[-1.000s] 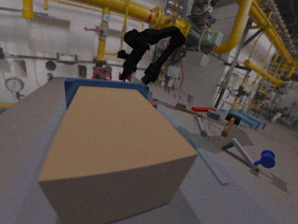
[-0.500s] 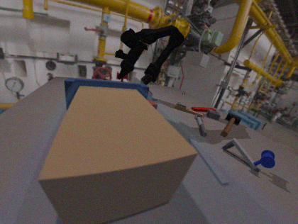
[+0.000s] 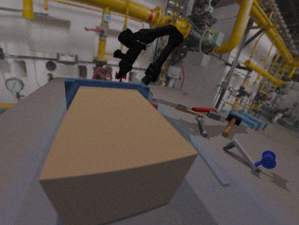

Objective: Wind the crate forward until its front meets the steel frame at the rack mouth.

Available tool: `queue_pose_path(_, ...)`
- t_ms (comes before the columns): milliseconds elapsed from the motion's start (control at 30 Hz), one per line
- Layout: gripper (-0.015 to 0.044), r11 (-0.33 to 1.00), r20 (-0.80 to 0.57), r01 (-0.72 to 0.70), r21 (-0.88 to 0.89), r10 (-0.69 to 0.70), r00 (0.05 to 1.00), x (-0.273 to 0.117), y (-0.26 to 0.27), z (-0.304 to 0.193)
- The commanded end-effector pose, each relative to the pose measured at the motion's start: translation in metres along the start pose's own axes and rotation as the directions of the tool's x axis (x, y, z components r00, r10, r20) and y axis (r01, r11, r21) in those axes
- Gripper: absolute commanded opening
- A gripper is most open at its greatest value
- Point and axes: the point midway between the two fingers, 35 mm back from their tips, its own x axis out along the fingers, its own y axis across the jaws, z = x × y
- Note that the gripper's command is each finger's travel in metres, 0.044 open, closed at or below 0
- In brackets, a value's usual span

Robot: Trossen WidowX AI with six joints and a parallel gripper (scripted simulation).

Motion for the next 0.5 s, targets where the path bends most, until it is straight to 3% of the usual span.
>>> queue_pose_path(0, 0.0000, 1.000, 0.020, 0.026, 0.008, -0.027, 0.999, 0.006, -0.009, 0.010)
queue_pose_path(467, 0.0000, 1.000, 0.021, 0.027, 0.009, -0.027, 0.999, 0.011, -0.015, 0.023)
